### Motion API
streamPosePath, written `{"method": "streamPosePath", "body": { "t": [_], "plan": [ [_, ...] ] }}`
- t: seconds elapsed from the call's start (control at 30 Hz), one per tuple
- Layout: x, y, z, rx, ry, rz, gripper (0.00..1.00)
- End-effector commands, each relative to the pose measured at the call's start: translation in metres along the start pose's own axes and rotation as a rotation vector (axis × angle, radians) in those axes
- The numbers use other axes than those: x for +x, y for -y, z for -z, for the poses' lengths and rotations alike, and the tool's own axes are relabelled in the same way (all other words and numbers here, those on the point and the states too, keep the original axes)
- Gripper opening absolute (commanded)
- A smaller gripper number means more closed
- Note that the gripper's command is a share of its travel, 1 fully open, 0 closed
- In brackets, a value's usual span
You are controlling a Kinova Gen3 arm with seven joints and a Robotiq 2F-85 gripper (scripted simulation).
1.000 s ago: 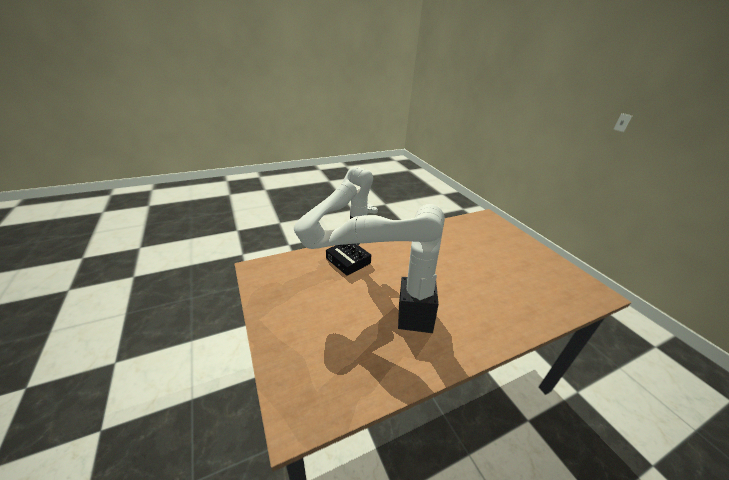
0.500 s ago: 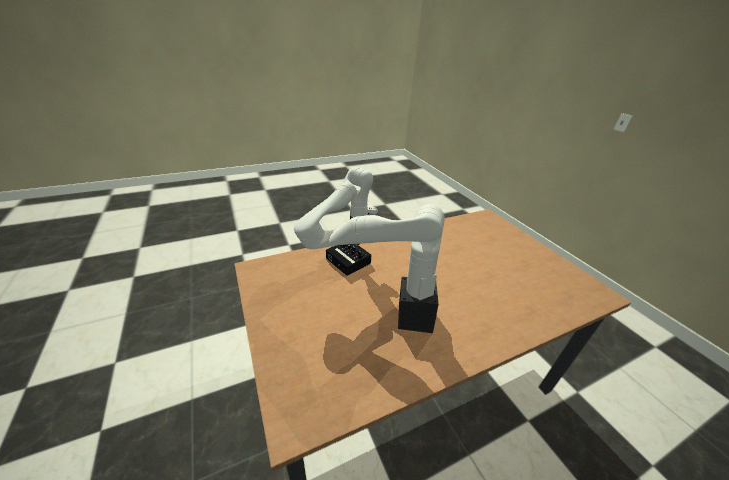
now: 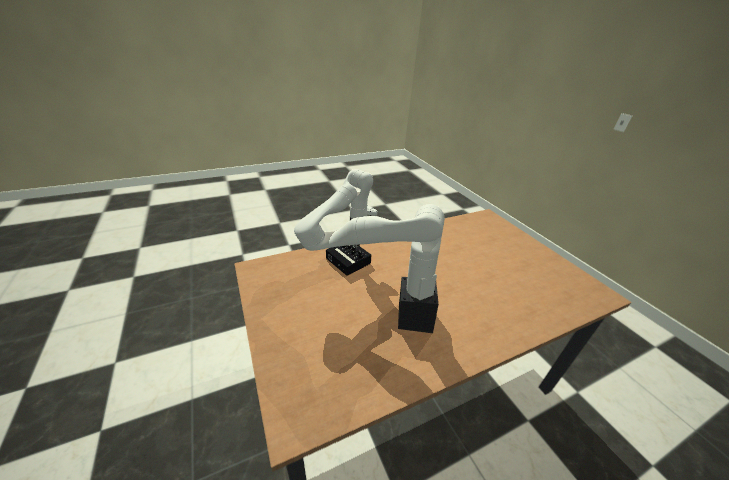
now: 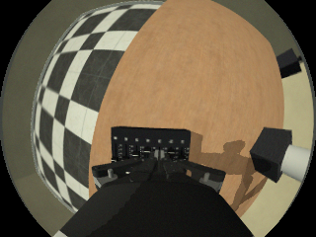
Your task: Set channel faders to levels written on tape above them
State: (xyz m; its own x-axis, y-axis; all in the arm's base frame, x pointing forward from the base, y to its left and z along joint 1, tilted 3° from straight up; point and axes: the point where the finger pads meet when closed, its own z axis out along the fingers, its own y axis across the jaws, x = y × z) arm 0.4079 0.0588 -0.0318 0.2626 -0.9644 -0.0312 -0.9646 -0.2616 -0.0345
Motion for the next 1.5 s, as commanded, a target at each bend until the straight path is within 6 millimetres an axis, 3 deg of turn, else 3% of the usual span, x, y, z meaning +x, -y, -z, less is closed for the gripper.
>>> {"method": "streamPosePath", "body": {
  "t": [0.0,1.47],
  "plan": [
    [0.000,0.000,-0.002,-0.001,-0.001,0.001,0.00],
    [-0.001,0.000,-0.013,-0.001,-0.001,0.001,0.00]
  ]
}}
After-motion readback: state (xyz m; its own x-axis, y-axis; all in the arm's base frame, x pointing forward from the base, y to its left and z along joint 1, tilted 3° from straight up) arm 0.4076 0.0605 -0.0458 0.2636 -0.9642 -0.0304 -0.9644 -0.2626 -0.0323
